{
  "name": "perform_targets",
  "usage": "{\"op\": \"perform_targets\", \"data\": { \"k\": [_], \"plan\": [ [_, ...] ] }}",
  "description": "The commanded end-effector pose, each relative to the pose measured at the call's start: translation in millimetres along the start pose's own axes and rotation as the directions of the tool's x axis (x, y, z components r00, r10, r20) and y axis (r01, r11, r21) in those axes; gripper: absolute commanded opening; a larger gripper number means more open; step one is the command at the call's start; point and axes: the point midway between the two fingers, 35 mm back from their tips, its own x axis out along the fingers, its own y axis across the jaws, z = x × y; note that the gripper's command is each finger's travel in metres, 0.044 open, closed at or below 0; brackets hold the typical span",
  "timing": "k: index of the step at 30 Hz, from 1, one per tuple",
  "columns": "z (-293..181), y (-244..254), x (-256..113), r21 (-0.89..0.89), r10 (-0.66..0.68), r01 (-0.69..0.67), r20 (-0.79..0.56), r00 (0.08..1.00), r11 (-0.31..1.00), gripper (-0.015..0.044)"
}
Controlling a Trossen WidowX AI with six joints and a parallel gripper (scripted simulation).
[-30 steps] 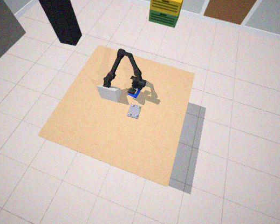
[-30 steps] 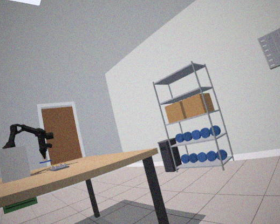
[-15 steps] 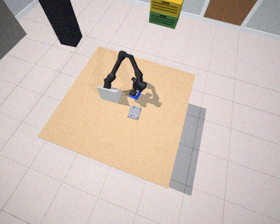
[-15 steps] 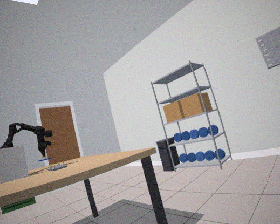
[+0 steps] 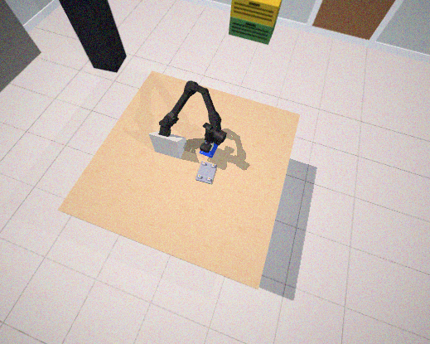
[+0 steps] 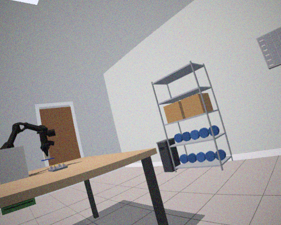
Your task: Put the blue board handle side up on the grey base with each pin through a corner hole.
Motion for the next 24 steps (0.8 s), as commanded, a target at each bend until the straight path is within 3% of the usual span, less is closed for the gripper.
{"op": "perform_targets", "data": {
  "k": [1,24],
  "plan": [
    [6.2,-9.2,-1.4,-0.012,-0.006,0.006,0.002,1.000,1.000,0.0000],
    [28.7,-63.2,-2.6,-0.064,-0.010,0.010,0.003,1.000,0.998,0.0000]
  ]
}}
